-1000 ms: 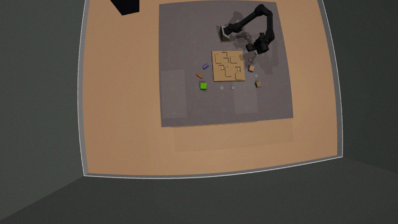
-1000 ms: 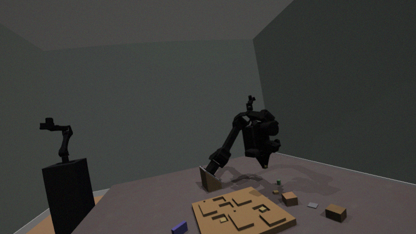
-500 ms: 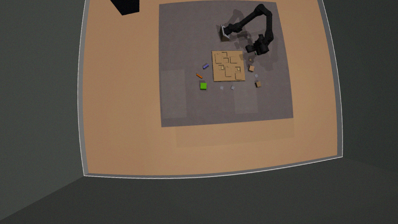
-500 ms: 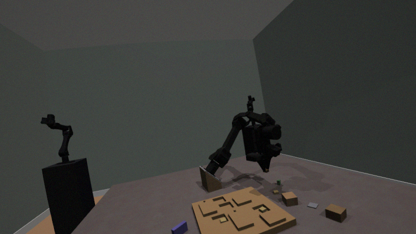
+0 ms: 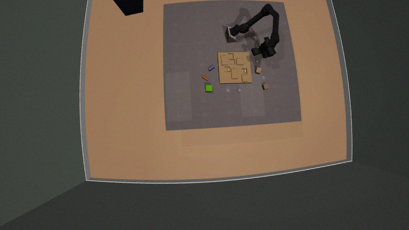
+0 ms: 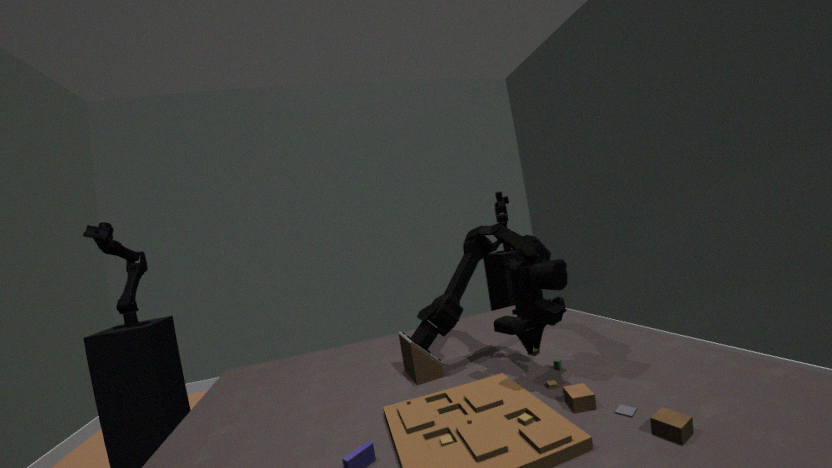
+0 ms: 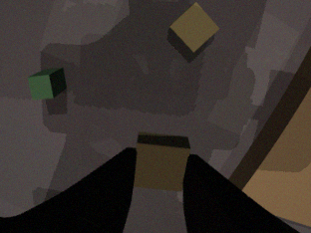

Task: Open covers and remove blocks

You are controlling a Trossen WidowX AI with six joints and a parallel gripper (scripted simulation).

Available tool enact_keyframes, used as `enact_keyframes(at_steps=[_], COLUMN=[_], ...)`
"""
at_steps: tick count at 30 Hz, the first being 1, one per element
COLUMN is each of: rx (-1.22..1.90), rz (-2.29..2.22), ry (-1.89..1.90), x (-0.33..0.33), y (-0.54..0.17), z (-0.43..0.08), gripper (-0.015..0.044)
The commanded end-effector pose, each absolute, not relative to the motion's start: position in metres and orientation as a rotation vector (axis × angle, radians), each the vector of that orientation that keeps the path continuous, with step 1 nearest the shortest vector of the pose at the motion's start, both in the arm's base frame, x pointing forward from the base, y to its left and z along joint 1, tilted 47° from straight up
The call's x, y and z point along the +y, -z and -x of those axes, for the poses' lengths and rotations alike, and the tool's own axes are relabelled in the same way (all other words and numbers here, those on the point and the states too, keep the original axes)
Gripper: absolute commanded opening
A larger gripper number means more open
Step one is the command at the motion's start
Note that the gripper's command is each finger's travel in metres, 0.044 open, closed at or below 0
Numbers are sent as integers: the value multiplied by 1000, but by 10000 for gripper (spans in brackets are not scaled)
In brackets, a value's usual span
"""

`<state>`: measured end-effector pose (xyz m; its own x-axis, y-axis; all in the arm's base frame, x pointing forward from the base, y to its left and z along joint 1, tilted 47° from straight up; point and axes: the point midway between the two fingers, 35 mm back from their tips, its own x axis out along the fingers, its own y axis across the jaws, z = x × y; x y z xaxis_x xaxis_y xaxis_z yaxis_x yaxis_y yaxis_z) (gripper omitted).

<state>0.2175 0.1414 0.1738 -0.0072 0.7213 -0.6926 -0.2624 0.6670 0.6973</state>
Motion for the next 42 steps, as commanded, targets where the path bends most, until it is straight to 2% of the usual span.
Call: enact_keyframes(at_steps=[1,38,42], rx=[1375,1368,1365], rz=[-423,-440,-437], ry=[-807,-820,-826], x=[147,189,188], y=[-167,-132,-135], z=[-217,-210,-211], gripper=[80,80,185])
